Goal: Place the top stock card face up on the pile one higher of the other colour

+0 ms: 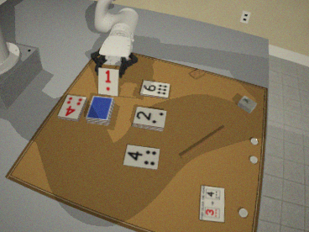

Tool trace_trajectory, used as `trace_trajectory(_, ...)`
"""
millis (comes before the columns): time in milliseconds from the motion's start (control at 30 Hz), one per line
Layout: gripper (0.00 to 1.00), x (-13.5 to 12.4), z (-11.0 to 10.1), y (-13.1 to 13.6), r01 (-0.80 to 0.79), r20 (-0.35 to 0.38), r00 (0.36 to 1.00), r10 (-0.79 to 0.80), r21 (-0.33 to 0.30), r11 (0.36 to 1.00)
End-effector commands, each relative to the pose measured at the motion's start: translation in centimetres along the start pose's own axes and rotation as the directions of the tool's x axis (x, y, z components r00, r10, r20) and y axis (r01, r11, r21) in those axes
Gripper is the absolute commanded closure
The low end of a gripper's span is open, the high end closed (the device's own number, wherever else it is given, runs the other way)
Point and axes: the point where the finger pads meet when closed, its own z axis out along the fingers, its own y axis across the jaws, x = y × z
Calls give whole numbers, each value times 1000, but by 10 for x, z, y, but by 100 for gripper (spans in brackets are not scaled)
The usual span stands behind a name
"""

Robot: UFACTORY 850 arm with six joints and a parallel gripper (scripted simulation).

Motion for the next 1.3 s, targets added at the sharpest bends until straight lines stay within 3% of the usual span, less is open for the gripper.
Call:
trace_trajectory(0, 27, 0, -1, 0, -1, 1, 1000, 1, 0, 1000)
trace_trajectory(867, 27, -1, -2, 0, -1, 1, 1000, 1, 0, 1000)
trace_trajectory(900, 0, -1, -2, 0, -1, 1, 1000, 1, 0, 1000)
trace_trajectory(1267, 0, -1, -2, 0, -1, 1, 1000, 1, 0, 1000)
